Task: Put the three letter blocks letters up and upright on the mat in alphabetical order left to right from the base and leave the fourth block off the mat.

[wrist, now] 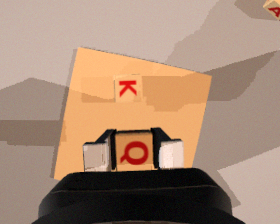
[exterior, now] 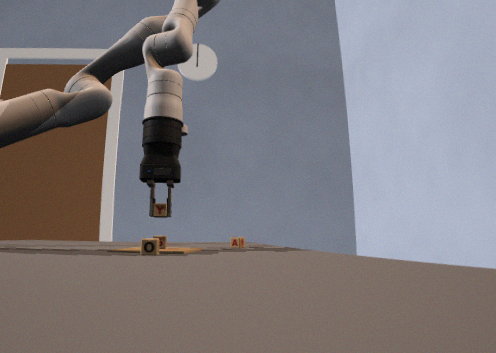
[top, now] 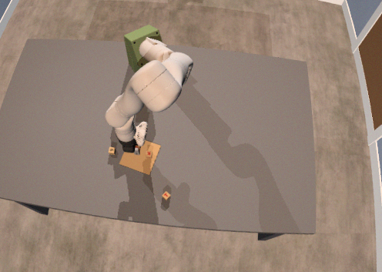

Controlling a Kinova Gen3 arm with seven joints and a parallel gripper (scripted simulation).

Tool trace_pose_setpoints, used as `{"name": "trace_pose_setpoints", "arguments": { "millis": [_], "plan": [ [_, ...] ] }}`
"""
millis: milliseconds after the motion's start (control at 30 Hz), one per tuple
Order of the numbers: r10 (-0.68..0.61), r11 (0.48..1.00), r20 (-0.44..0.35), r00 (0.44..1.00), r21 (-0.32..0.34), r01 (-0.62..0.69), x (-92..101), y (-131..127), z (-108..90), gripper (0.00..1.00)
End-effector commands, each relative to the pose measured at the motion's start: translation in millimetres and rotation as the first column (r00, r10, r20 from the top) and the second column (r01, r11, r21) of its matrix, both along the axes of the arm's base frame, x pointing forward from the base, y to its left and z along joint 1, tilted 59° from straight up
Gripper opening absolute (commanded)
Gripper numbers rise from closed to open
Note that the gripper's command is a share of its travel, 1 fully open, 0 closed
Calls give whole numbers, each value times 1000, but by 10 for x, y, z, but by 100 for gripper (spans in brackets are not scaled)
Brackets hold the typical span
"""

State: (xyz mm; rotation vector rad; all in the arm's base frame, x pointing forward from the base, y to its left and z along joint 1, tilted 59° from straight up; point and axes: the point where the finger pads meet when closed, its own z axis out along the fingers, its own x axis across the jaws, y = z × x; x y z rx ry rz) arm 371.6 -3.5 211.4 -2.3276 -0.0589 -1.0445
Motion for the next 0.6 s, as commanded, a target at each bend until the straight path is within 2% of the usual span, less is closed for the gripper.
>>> {"name": "trace_pose_setpoints", "arguments": {
  "millis": [0, 567],
  "plan": [
    [11, 1000, 3, 1000, 5, -11, 46, 94, -59, 49],
    [13, 1000, 8, 1000, 4, -13, 236, 250, -182, 49]
  ]
}}
